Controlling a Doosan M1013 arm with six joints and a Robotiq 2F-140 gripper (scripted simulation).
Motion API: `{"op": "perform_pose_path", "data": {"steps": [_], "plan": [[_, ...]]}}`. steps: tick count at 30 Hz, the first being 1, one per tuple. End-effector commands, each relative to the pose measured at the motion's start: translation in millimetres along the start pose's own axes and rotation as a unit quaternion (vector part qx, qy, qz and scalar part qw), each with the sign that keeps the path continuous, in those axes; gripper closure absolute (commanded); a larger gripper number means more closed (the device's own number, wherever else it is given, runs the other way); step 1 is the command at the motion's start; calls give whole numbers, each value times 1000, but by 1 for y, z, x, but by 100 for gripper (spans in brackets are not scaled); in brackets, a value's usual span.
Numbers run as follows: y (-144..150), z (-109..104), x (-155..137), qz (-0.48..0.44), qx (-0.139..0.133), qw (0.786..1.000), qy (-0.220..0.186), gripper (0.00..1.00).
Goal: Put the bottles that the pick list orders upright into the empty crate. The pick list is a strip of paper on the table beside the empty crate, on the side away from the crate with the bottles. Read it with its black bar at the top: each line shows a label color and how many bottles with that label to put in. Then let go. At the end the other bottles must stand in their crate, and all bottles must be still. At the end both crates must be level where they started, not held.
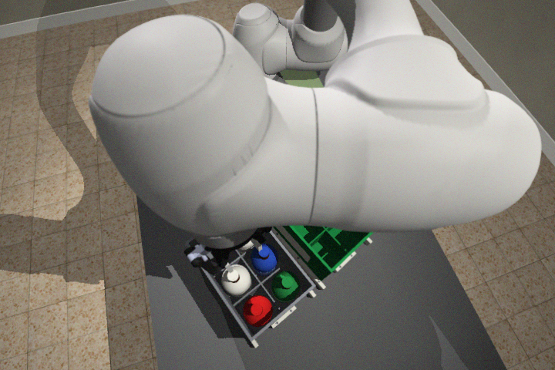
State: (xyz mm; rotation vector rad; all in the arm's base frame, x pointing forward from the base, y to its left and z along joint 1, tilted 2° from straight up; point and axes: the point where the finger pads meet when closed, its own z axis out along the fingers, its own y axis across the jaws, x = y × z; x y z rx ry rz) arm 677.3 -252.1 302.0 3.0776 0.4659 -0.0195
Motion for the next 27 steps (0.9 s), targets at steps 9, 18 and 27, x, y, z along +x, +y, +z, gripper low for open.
{"op": "perform_pose_path", "data": {"steps": [9, 18, 27], "plan": [[-7, 13, -1, 50, 0, 999, 0, 62], [-28, 53, -5, 199, 0, 980, 0, 62], [-44, 84, -7, 311, 0, 950, 0, 62]]}}
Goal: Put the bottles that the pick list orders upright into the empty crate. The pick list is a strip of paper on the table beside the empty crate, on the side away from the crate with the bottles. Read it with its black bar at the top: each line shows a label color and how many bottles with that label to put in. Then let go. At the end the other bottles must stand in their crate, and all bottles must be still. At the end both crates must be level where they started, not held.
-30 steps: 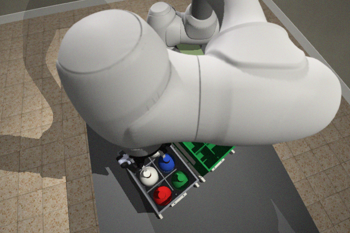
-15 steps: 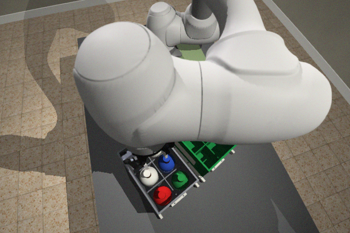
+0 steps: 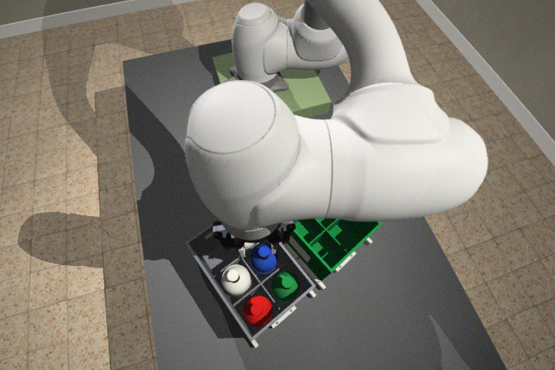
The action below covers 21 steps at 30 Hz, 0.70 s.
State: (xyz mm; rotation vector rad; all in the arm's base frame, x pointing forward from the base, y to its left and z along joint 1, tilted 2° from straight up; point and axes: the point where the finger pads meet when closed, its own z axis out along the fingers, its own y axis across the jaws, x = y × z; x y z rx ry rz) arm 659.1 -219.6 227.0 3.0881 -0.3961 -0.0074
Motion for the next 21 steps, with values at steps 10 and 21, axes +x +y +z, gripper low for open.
{"op": "perform_pose_path", "data": {"steps": [10, 21], "plan": [[-10, 26, -9, 115, -1, 993, 1, 62], [-10, 34, -9, 115, -1, 993, 1, 62]]}}
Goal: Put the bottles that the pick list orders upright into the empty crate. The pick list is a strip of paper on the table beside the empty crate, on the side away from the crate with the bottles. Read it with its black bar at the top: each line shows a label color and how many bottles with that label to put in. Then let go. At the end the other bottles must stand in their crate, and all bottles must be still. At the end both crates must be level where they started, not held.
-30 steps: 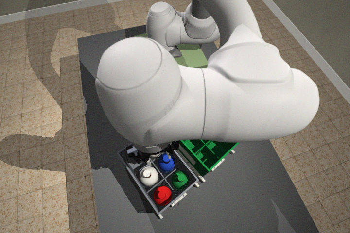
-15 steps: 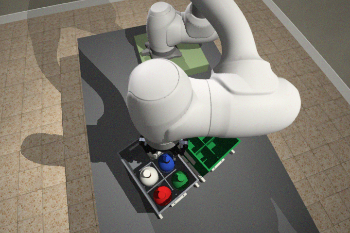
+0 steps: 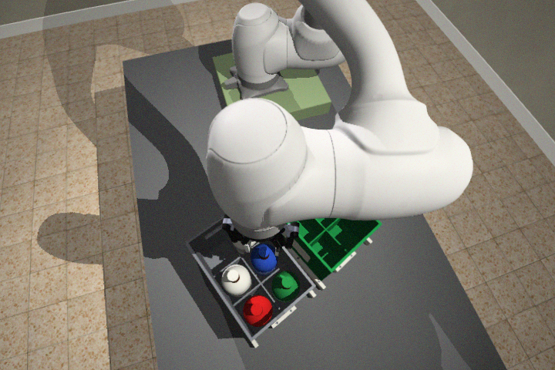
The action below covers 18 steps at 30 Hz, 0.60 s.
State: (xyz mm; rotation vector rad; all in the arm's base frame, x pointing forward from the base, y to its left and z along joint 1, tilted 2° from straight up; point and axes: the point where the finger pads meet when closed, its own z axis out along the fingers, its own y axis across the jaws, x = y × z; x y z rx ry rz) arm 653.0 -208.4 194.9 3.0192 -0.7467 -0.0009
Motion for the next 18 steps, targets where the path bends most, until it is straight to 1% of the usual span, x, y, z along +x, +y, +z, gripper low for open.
{"op": "perform_pose_path", "data": {"steps": [1, 18], "plan": [[0, 3, 0, 0, 0, 1000, 0, 62], [0, 23, 0, 0, 0, 1000, 0, 62]]}}
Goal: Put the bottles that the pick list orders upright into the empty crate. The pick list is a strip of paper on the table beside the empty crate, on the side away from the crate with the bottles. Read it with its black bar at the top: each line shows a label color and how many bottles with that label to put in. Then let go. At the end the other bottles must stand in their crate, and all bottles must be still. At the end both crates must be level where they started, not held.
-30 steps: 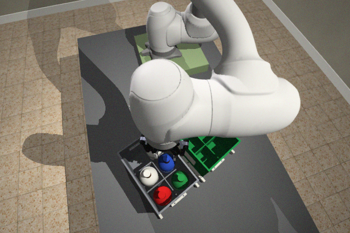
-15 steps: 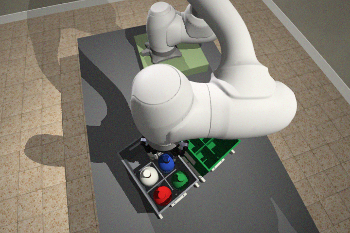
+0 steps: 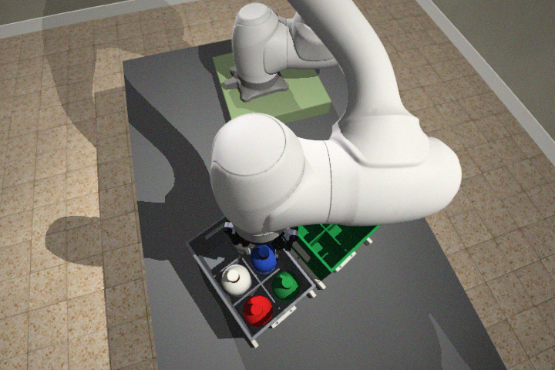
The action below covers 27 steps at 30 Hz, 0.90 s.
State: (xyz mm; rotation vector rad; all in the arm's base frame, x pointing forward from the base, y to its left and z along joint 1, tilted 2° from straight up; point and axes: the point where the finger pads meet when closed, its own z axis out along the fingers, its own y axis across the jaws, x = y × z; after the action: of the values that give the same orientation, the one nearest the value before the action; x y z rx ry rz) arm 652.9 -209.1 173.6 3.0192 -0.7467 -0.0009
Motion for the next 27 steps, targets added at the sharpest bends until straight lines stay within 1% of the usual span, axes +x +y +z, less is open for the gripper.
{"op": "perform_pose_path", "data": {"steps": [1, 27], "plan": [[0, 3, 0, 0, 0, 1000, 0, 62], [0, 32, 0, 0, 0, 1000, 0, 62]]}}
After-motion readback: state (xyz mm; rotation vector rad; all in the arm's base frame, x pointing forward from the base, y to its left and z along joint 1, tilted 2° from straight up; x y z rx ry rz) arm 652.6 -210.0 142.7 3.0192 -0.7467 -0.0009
